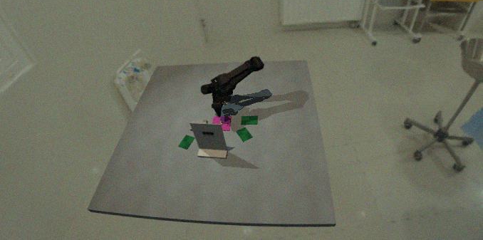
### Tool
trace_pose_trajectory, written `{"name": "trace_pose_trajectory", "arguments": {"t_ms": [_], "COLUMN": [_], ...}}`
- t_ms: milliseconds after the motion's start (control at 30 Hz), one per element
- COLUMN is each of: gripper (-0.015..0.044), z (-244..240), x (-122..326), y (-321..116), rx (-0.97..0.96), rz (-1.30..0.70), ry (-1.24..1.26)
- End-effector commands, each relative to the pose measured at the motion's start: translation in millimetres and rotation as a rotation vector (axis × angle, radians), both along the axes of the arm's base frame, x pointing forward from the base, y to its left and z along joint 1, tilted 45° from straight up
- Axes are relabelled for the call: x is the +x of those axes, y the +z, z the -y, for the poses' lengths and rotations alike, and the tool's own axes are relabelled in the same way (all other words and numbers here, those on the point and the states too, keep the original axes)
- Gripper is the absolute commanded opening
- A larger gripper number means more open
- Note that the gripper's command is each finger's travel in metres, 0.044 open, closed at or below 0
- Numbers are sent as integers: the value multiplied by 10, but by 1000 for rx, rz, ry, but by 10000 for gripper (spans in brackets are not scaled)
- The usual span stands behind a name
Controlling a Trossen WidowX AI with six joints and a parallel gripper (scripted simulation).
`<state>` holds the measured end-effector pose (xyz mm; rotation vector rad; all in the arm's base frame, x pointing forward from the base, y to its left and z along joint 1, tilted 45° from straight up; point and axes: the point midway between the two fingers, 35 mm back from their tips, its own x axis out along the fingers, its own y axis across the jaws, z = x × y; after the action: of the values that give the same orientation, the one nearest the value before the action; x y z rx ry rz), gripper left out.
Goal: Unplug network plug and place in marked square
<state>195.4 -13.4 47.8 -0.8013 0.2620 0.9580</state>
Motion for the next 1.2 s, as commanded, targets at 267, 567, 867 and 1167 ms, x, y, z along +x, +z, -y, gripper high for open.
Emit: {"name": "trace_pose_trajectory", "arguments": {"t_ms": [267, 567, 867, 1167], "gripper": [156, 156, 156, 156], "z": [115, 188, 260, 330], "x": [1, -4, -13, -25], "y": [85, 157, 233, 313], "rx": [-3, -3, -2, 0], "rz": [-6, -6, -6, -4], "ry": [-1, -1, 0, 0]}}
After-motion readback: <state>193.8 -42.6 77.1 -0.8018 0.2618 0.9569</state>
